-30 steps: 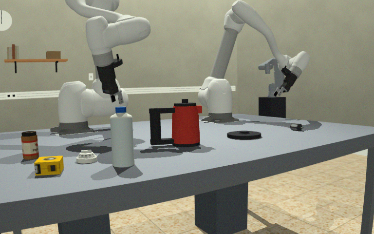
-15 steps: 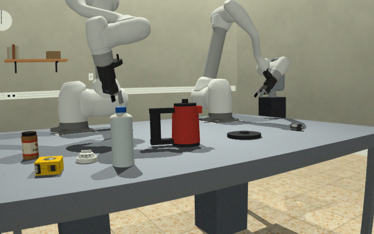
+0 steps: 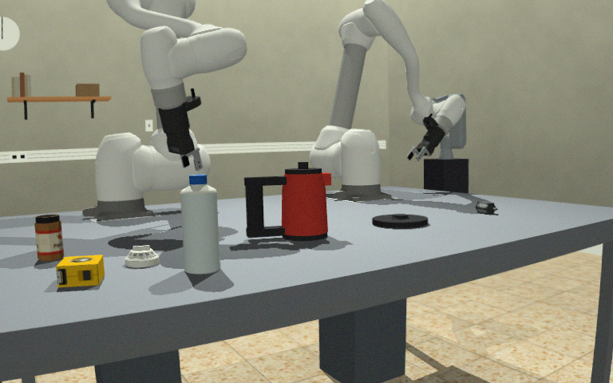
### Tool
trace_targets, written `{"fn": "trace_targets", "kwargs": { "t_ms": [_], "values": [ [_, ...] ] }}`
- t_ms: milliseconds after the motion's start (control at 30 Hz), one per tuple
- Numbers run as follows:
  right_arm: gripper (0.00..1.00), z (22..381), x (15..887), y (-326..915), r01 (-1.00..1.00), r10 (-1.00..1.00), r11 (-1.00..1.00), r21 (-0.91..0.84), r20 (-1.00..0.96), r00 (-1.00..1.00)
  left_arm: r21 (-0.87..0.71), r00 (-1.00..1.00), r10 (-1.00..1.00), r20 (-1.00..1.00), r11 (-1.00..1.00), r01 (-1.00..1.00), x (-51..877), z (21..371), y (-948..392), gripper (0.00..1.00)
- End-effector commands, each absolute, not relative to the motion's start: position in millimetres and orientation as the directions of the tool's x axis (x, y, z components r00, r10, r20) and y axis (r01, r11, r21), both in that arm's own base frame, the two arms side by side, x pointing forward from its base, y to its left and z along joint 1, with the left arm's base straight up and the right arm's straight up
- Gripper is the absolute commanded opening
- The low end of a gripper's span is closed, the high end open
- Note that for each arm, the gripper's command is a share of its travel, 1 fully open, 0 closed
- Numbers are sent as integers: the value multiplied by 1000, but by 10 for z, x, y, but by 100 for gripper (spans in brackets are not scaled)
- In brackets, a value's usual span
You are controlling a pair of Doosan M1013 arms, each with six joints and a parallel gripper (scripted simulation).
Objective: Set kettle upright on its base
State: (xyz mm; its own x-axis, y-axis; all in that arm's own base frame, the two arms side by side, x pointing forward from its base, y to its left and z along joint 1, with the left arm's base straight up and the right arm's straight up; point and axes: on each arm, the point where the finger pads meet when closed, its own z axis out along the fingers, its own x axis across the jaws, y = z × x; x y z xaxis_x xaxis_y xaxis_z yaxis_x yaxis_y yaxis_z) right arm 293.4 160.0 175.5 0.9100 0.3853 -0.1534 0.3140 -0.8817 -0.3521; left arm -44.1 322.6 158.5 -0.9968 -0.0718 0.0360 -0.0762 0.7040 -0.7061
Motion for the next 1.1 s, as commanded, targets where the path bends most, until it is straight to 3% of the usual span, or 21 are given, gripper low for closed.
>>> {"fn": "trace_targets", "kwargs": {
  "t_ms": [0, 533, 1067],
  "values": [
    [100, 1759, 2937, 1601, 314, 385, -882, -352, -152, 910, -706, -997, -74, 37, 704, -78, -448, 1588, 3220, 100],
    [100, 1810, 3051, 1567, 354, 420, -868, -348, -133, 898, -706, -997, -74, 38, 704, -79, -451, 1588, 3217, 100],
    [100, 2221, 3962, 1239, 648, 676, -709, -279, -6, 737, -706, -997, -74, 38, 704, -79, -451, 1588, 3217, 100]
  ]
}}
